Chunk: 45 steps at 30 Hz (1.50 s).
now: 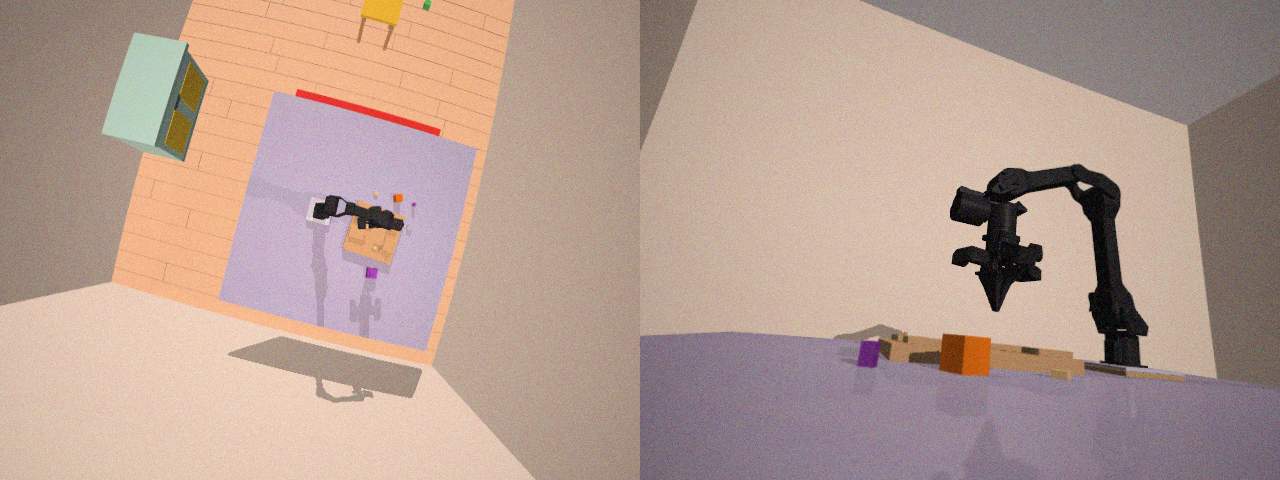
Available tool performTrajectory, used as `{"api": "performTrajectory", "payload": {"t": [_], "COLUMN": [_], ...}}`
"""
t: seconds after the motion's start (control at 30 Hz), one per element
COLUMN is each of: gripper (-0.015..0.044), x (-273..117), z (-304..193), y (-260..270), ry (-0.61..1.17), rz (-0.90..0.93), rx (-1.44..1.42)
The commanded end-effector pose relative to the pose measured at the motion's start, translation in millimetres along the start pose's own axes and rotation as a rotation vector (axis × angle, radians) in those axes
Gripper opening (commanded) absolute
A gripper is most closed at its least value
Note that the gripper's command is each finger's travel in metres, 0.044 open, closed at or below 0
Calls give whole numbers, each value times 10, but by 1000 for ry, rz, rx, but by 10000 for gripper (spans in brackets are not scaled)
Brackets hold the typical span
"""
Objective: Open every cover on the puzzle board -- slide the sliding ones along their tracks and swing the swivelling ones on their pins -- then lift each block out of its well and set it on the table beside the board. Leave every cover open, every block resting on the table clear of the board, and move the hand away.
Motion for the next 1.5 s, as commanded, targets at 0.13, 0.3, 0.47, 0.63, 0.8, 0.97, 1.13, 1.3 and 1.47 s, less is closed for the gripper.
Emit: {"api": "performTrajectory", "payload": {"t": [0.13, 0.3, 0.47, 0.63, 0.8, 0.97, 1.13, 1.3, 1.47], "gripper": [0, 0, 0, 0, 0, 0, 0, 0, 0], "x": [69, 69, 69, 69, 69, 178, 408, 571, 580], "z": [-80, -80, -81, -81, -82, -87, -88, -89, -93], "y": [181, 181, 180, 180, 179, 171, 166, 173, 172], "ry": [-14, -14, -14, -14, -14, -14, -14, -14, -14], "rz": [9, 9, 9, 9, 9, 9, 9, 9, 9], "rx": [-875, -875, -875, -875, -875, -875, -875, -875, -875]}}
Point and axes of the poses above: the point midway between the two fingers, 35 mm back from their tips, its own x axis out along the fingers, its own y axis across the jaws, z = x × y, the point moved 4 cm from there along -x, back along the fingers, and after that the axes turned 14 degrees about -x, right-handed, at the moved point
